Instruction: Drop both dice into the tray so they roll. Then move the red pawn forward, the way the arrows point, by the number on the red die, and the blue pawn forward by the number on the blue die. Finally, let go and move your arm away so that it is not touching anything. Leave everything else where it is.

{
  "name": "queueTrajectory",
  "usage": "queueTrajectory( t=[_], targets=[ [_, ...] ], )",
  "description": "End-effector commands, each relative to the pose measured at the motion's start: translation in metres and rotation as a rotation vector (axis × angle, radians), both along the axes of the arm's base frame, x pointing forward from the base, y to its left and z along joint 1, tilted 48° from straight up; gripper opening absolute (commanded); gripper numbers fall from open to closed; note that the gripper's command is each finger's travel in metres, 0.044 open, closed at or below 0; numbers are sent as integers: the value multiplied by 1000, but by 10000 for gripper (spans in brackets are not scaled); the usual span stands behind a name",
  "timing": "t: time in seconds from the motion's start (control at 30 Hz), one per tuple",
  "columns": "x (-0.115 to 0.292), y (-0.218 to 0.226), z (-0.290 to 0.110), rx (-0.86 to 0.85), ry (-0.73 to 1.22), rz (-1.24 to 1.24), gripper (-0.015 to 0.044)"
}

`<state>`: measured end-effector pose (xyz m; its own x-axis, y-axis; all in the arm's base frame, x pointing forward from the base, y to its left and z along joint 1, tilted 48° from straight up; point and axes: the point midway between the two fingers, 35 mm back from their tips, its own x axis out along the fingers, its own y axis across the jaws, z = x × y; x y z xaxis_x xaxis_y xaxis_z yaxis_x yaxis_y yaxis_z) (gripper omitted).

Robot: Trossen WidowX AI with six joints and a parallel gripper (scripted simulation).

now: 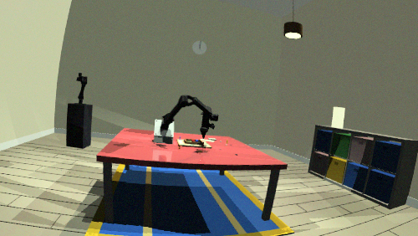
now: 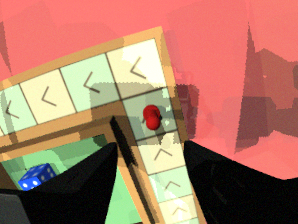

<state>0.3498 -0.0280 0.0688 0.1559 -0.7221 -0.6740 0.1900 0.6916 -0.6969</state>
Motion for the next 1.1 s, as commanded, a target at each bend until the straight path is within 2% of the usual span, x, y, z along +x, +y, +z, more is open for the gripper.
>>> queueTrajectory(
  t=[0.0, 1.07],
  targets=[
    [2, -2, 3, -3, -21, -16, 200],
    [10, -42, -32, -6, -22, -16, 200]
  ],
)
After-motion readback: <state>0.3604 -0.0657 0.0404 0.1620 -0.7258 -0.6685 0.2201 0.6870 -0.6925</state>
